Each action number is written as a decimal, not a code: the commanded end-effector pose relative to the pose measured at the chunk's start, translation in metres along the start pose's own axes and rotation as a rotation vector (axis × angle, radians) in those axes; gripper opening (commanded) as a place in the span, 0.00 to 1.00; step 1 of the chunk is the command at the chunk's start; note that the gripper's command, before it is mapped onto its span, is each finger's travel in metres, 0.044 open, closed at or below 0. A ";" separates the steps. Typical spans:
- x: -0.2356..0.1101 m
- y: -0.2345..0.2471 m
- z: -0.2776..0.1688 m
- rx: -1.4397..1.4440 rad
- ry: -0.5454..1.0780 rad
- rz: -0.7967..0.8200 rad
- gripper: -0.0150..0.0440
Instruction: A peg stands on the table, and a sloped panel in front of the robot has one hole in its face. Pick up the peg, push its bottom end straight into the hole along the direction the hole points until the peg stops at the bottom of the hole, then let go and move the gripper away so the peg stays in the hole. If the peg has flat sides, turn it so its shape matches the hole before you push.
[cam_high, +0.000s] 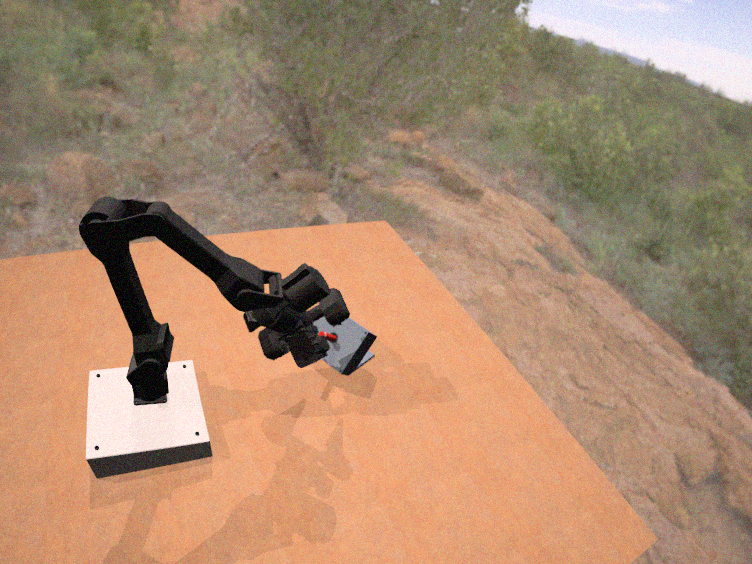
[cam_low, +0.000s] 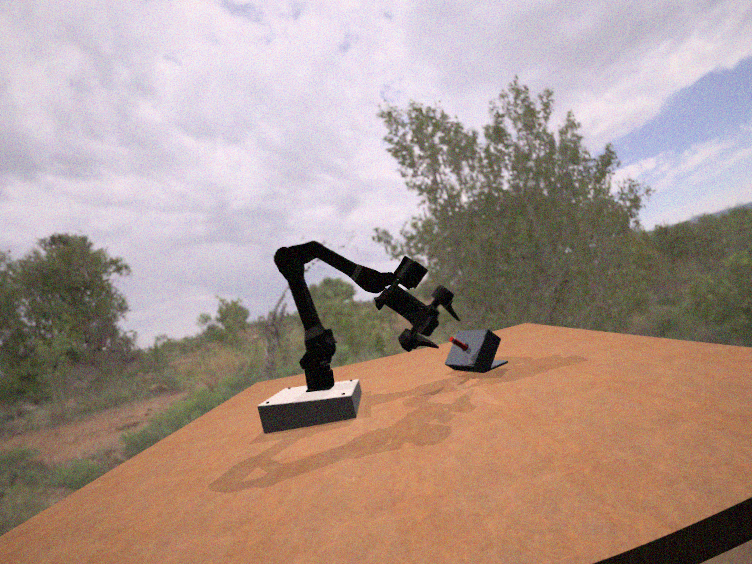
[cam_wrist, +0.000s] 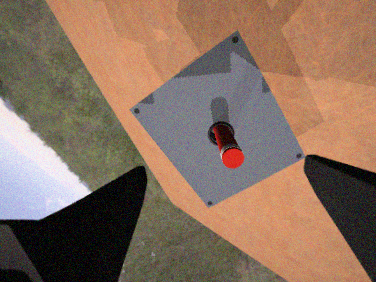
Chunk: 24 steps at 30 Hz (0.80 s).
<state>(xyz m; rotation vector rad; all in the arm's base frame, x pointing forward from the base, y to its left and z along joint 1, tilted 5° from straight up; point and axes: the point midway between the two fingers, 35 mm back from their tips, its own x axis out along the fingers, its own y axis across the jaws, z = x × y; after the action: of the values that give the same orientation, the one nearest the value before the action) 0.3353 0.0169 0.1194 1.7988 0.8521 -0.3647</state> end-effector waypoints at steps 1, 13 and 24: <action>-0.006 0.001 0.000 -0.004 0.004 0.003 1.00; -0.022 0.001 0.001 -0.004 0.003 0.005 1.00; -0.034 0.000 0.002 -0.003 0.002 0.006 1.00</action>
<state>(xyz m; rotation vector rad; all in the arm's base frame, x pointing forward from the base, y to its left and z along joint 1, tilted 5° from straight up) 0.3137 0.0032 0.1371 1.8004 0.8463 -0.3659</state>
